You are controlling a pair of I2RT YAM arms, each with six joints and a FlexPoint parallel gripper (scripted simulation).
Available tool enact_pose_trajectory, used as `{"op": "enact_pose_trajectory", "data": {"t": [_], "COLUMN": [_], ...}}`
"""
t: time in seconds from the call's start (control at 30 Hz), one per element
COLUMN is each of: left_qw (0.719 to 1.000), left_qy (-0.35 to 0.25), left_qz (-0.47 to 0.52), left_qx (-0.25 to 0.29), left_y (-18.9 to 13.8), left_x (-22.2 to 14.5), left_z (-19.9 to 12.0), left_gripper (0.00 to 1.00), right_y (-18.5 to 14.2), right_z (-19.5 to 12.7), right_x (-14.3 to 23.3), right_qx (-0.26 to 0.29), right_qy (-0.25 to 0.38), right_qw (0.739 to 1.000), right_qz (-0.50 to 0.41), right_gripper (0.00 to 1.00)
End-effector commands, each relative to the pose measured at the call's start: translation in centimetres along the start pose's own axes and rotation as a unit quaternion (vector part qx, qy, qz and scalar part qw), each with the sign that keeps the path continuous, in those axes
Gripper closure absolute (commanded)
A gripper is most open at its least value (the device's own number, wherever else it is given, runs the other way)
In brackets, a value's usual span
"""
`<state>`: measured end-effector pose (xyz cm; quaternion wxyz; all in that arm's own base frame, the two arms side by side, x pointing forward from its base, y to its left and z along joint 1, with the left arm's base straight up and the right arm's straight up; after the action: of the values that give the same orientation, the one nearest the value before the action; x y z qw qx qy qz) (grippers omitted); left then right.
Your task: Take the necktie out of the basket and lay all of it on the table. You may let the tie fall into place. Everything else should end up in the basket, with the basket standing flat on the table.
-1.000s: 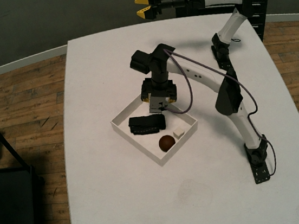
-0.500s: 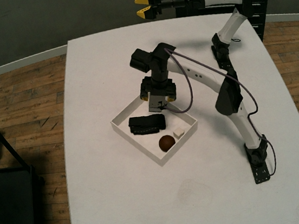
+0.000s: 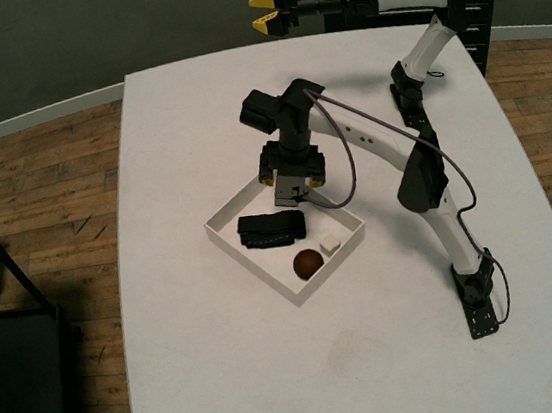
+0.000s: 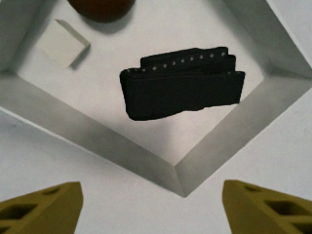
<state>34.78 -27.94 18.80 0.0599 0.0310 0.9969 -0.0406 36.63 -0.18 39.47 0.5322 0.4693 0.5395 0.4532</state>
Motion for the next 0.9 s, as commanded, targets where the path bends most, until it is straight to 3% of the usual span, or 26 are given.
{"op": "enact_pose_trajectory", "data": {"t": [0.0,0.6,0.87], "left_qw": [0.997,0.997,0.997], "left_qy": [0.060,0.060,0.060], "left_qz": [-0.006,-0.006,-0.006], "left_qx": [-0.038,-0.038,-0.038], "left_y": [-0.1,0.0,0.3], "left_x": [-0.6,-0.5,-0.1], "left_z": [-0.4,0.7,4.3], "left_gripper": [0.24,0.24,0.24], "right_y": [0.1,0.1,0.1], "right_z": [0.0,0.0,0.0], "right_x": [0.0,0.0,0.0], "right_qx": [-0.001,-0.001,-0.001], "right_qy": [0.000,0.000,0.000], "right_qw": [1.000,1.000,1.000], "right_qz": [0.000,0.000,0.000], "right_gripper": [0.00,0.00,0.00]}}
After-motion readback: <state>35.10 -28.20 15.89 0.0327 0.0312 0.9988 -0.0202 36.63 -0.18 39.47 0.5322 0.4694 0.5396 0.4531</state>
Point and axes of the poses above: on each arm, the point where the finger pads meet when closed, its own z axis out along the fingers, its own x axis across the jaws, y = z × x, the point moved 1 cm from there along -z, back along the fingers, and after that the axes turned 9 degrees about -z, right-handed, at the moved point
